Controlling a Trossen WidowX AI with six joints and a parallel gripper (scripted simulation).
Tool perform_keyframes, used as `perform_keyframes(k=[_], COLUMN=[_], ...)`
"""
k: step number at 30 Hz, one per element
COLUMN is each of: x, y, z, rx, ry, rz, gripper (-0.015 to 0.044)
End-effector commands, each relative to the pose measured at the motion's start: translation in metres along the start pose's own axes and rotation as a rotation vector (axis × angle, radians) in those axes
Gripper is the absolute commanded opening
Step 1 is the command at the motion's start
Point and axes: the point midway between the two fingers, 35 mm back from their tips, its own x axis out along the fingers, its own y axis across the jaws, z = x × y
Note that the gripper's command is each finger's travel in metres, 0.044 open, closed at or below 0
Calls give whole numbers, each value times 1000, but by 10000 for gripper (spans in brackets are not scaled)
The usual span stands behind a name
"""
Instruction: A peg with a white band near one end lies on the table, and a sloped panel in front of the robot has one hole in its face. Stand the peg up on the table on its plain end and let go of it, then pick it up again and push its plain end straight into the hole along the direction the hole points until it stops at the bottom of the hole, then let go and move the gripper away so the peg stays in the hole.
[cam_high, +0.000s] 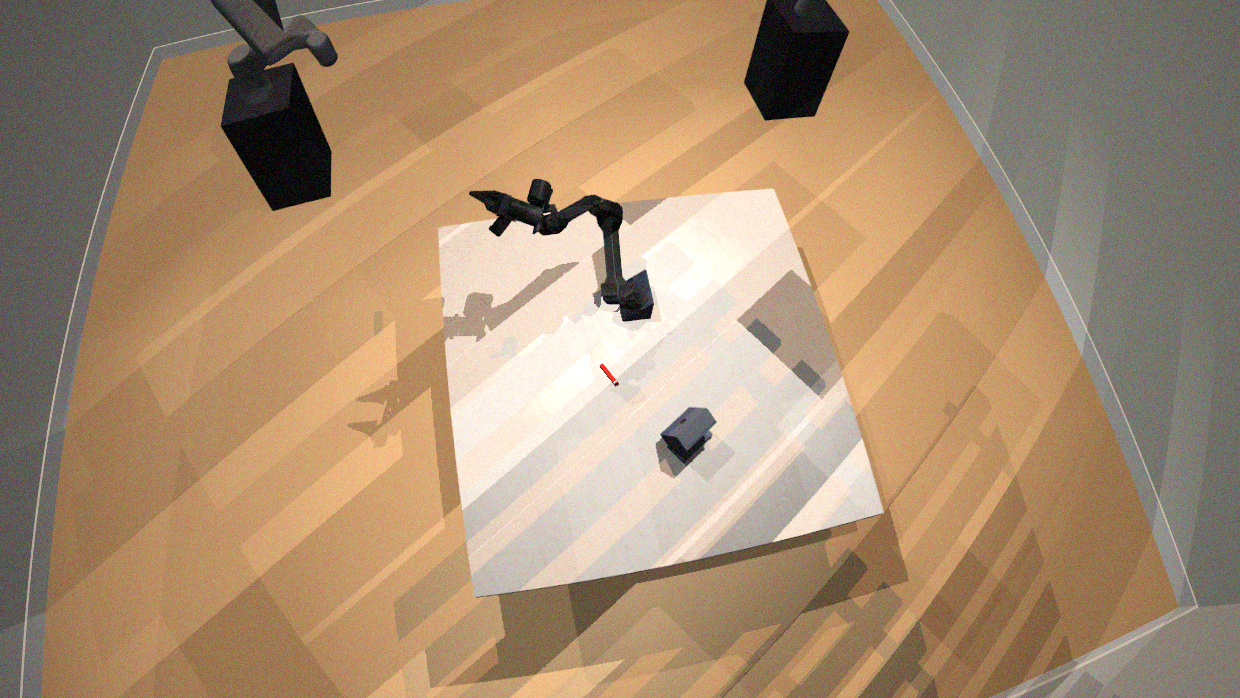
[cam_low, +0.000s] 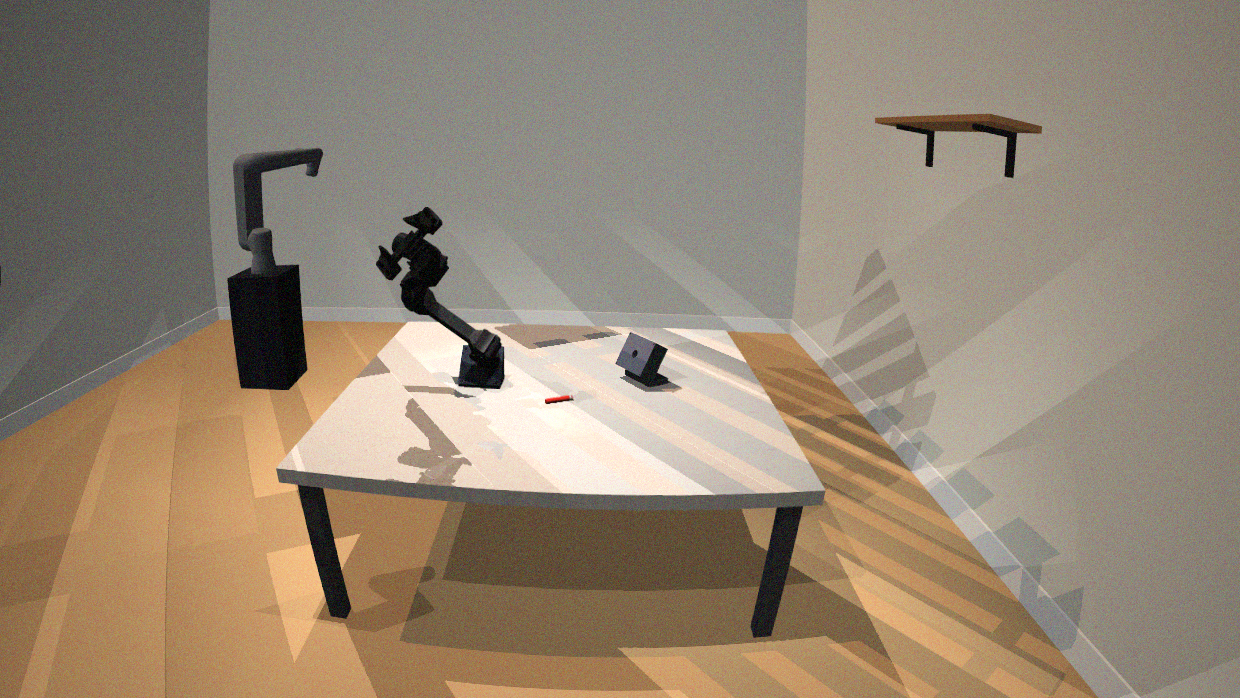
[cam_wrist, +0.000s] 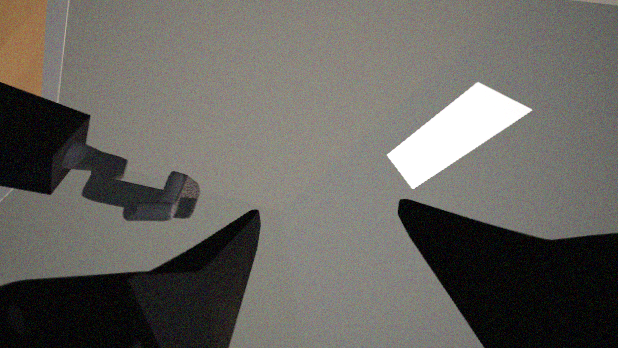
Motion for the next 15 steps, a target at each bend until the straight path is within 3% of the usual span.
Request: perform_keyframes(k=[1,15], x=[0,-2], y=[0,-28], z=[1,72], rx=[-3,-230], ry=[-1,-179], rz=[-1,-108], gripper=[426,440])
